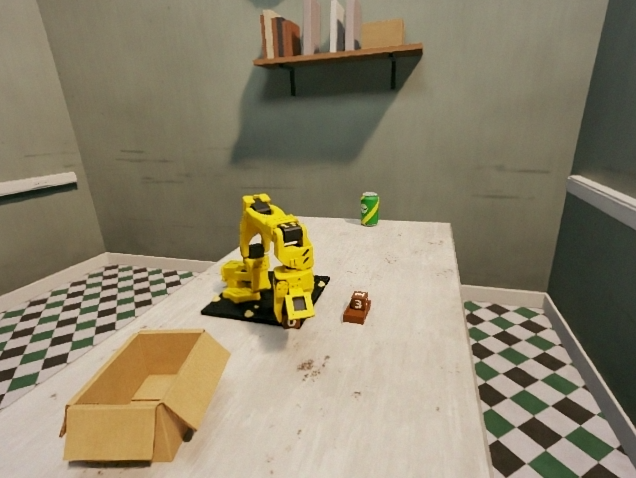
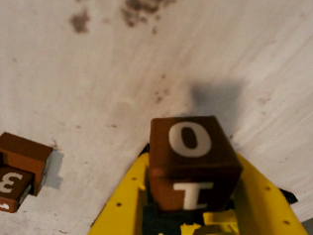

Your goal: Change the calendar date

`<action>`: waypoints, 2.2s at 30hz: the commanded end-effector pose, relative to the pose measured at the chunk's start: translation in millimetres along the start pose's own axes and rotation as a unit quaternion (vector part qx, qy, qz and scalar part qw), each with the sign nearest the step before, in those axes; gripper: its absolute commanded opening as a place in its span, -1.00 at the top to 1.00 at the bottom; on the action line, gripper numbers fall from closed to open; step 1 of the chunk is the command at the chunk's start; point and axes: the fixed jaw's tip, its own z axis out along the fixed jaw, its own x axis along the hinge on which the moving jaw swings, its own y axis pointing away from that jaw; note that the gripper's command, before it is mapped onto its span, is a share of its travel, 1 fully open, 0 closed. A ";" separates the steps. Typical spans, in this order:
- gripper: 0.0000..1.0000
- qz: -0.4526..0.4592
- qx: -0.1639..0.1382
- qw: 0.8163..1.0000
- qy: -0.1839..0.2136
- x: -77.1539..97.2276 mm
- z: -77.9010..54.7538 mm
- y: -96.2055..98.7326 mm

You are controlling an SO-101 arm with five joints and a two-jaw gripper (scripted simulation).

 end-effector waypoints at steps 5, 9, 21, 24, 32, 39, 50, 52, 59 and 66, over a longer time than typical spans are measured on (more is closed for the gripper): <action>1.00 -0.088 -0.002 0.996 -0.010 -1.1 -4.4 5.2; 1.00 -0.150 -0.001 0.989 -0.010 -0.8 -4.0 7.3; 1.00 -0.340 0.001 0.940 -0.010 -0.3 -2.4 13.2; 1.00 -0.402 0.002 0.915 -0.010 -0.1 -1.9 15.1; 1.00 -0.524 0.003 0.852 -0.009 -0.1 -0.7 18.6; 1.00 -0.650 0.005 0.760 -0.009 -0.5 0.8 22.3; 1.00 -0.769 0.007 0.639 -0.008 -1.4 2.6 26.4; 1.00 -0.789 0.007 0.615 -0.007 -1.6 2.9 27.1; 1.00 -0.838 0.008 0.546 -0.007 -2.4 3.8 29.3; 1.00 -0.858 0.008 0.514 -0.006 -2.8 4.3 30.2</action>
